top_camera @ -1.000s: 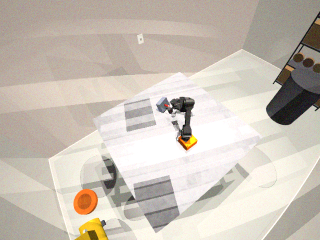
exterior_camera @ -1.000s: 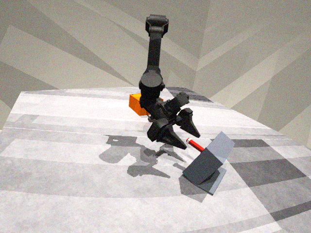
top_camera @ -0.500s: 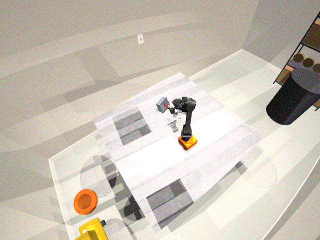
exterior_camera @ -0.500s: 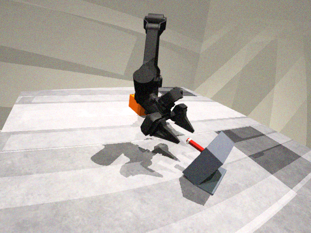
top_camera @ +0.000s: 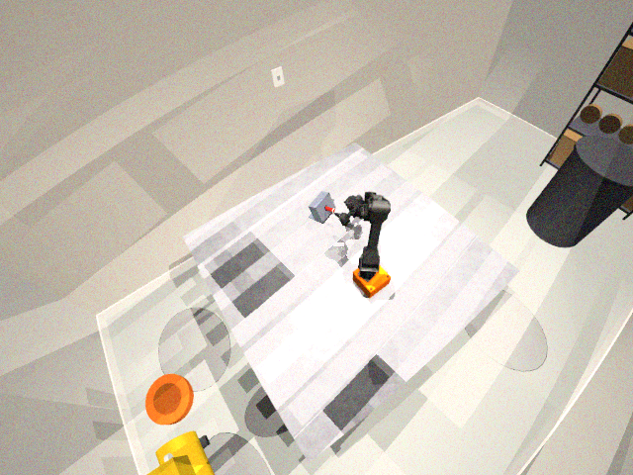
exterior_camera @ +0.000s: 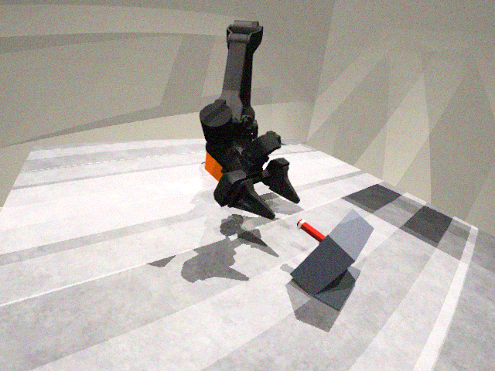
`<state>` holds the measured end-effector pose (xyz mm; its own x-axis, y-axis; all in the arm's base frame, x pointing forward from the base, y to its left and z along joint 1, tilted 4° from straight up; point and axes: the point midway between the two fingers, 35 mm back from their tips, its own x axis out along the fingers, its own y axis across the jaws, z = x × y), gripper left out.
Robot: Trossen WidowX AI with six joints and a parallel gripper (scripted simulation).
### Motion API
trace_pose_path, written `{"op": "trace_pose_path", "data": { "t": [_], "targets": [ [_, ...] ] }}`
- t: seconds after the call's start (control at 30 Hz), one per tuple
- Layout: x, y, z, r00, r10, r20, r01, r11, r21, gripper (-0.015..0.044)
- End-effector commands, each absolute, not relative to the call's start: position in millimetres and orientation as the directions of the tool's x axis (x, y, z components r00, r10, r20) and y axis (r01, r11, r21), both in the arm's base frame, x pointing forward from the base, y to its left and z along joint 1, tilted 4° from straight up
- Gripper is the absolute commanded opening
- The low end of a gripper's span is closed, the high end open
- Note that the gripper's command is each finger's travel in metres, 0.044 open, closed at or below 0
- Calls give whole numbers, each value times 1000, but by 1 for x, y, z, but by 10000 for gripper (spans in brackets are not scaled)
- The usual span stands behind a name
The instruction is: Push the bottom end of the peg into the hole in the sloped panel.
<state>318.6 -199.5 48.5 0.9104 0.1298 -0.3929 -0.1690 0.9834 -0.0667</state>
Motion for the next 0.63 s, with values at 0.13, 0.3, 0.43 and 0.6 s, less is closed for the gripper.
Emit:
{"op": "trace_pose_path", "data": {
  "t": [0.13,0.3,0.43,0.6],
  "targets": [
    [306,-201,53,911,133,-391,-172,983,-64,440],
    [300,-203,56,911,132,-390,-170,983,-64,440],
    [298,-203,59,911,132,-390,-170,983,-64,440],
    [295,-204,64,911,132,-390,-170,983,-64,440]
  ]
}}
